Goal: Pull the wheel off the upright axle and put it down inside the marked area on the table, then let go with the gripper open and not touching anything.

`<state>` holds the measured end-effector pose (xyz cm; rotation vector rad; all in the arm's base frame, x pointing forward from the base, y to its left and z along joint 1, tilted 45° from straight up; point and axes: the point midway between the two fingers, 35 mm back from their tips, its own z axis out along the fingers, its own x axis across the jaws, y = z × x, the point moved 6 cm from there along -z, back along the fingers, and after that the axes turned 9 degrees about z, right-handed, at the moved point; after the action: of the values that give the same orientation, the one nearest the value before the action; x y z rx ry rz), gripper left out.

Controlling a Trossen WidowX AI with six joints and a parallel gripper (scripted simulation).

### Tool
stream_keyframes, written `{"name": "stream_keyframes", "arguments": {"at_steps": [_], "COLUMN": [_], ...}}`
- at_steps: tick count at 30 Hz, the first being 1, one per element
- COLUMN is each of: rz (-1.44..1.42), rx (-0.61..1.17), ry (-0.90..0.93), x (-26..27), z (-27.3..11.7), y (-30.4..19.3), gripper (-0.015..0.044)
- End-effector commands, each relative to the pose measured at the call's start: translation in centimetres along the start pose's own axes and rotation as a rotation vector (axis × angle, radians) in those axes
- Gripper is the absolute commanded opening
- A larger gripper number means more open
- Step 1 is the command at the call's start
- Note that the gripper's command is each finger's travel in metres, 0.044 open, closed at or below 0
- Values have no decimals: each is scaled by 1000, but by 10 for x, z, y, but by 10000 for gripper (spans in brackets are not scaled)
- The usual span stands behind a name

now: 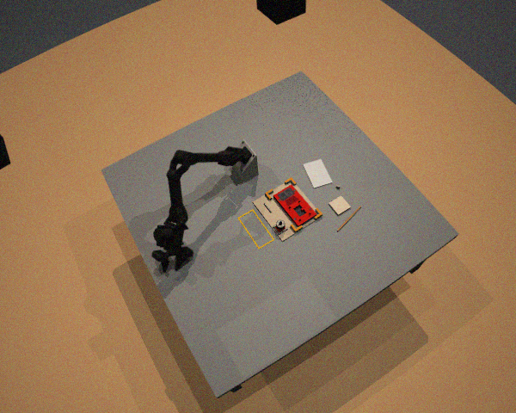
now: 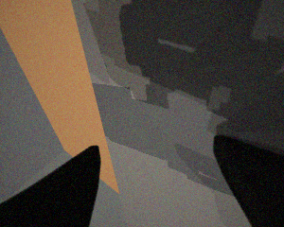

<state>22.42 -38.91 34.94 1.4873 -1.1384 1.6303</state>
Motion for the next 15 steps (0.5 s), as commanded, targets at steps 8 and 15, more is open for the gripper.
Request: {"name": "stream_keyframes", "arguments": {"at_steps": [8, 15], "rz": [-73, -159], "rx": [140, 151], "ry": [-306, -542], "x": [-85, -149], "z": [-12, -39], "y": [-98, -152], "gripper": [300, 300]}}
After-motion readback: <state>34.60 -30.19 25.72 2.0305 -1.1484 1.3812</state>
